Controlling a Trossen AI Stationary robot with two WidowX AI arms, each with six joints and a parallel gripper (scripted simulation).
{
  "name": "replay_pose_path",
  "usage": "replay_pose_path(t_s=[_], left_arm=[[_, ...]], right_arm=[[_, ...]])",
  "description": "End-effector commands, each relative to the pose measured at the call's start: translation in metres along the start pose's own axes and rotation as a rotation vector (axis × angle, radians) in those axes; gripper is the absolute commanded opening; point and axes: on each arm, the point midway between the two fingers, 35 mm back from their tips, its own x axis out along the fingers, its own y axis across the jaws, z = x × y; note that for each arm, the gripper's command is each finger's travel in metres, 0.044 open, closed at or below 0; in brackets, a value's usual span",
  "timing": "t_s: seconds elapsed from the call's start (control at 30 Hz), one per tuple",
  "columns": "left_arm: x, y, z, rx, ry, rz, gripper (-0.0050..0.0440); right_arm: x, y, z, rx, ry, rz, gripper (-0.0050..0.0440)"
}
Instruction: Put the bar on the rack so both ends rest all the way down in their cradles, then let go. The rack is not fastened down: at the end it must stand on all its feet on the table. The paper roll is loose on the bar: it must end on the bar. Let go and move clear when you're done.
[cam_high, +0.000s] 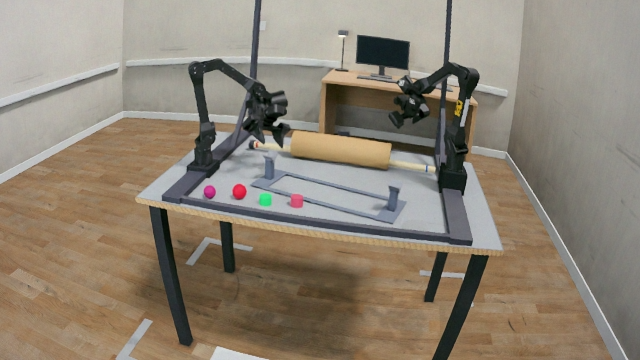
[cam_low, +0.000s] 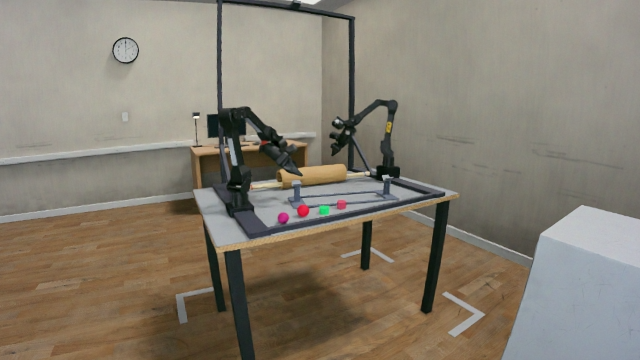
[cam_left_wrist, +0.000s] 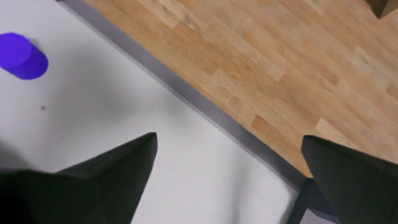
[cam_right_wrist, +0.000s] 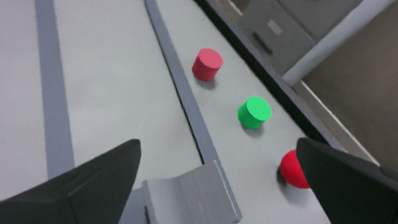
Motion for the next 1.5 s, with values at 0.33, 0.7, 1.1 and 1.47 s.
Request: replay_pose_path(t_s=[0.33,0.7,1.1,1.47], left_arm=[[-0.007,0.013,-0.019,-0.116,0.037,0.069,0.0400],[-0.009,0.022,-0.034,-0.196,0.071,0.116,0.0400],[-0.014,0.033,-0.053,-0.301,0.110,0.184,0.0400],[-0.019,0.043,-0.073,-0.398,0.145,0.250,0.0400]], right_arm=[[-0.022,0.037,0.009,-0.434,0.045,0.164,0.0400],[-0.040,0.061,0.011,-0.751,0.040,0.285,0.0400],[-0.064,0.088,0.008,-1.168,-0.006,0.444,0.0400],[-0.093,0.114,0.004,-1.561,-0.116,0.607,0.0400]])
